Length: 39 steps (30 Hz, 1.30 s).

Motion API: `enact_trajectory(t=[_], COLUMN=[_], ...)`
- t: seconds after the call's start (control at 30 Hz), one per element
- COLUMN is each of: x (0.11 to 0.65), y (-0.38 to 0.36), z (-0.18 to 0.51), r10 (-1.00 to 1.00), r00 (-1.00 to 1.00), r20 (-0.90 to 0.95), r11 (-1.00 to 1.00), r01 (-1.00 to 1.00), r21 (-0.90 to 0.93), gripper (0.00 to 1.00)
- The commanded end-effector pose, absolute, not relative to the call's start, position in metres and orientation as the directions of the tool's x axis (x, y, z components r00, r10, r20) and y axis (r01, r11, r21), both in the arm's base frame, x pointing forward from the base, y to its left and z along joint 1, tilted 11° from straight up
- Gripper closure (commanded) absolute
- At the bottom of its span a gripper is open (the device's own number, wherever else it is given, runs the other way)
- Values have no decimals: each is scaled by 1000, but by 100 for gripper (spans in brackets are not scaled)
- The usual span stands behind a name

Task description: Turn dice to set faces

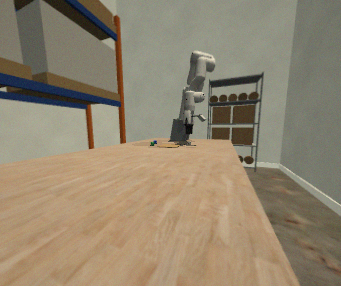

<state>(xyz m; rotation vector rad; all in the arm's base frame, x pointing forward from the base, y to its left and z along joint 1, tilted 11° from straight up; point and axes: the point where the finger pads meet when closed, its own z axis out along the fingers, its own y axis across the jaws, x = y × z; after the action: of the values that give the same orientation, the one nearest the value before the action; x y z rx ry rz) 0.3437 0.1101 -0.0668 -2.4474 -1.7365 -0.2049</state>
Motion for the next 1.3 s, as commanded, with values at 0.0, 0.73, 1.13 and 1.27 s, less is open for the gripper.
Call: enact_trajectory(t=[0.0, 0.73, 1.13, 1.27], x=[345, 345, 345, 346], y=[110, 113, 116, 117], z=[-66, -81, -97, -103], r10=[926, 926, 926, 926], r00=[327, 327, 327, 327], r20=[189, 189, 189, 189], r11=[-328, -328, -328, -328], r01=[944, 944, 944, 944], r21=[-28, -28, -28, -28], gripper=[58, 58, 58, 58])
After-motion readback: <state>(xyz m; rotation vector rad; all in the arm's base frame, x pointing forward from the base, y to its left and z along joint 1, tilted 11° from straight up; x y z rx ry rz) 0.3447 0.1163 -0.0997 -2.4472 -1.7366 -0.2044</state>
